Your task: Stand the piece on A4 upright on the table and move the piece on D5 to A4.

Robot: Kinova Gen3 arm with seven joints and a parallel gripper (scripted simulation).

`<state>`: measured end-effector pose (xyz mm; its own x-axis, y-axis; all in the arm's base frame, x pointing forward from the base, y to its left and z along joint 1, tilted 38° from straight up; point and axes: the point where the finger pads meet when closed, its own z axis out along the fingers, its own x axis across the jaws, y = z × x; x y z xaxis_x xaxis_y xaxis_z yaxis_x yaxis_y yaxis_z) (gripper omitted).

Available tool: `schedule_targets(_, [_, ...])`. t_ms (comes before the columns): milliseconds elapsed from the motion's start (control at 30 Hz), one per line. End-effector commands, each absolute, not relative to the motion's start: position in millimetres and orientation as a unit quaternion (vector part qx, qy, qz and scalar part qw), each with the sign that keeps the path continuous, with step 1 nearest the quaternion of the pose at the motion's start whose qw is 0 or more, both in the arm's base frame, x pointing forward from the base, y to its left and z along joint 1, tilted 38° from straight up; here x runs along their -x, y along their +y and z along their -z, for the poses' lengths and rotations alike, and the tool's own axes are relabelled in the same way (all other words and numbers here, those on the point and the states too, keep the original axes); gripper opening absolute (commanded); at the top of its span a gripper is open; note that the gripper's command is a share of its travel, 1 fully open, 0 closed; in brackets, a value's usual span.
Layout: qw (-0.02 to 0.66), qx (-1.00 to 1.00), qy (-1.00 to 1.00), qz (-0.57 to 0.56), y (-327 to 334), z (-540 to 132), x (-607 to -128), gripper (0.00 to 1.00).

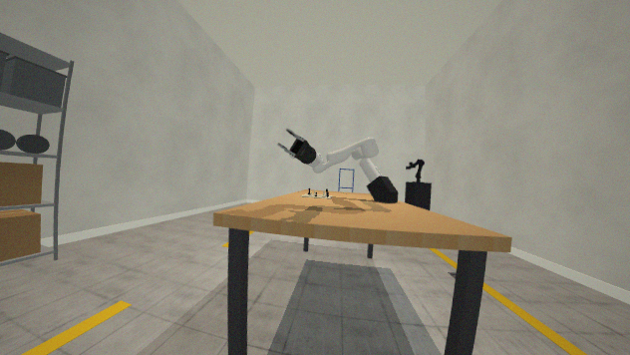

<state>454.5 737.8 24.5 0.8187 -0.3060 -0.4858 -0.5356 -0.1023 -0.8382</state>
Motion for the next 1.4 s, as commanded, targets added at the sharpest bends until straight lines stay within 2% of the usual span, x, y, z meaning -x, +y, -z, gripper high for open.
schedule_targets(0, [0.607, 0.736, 0.285, -0.095, 739, -26, -453, 1.0])
schedule_targets(1367, [0.61, 0.724, 0.314, -0.073, 726, -26, -454, 1.0])
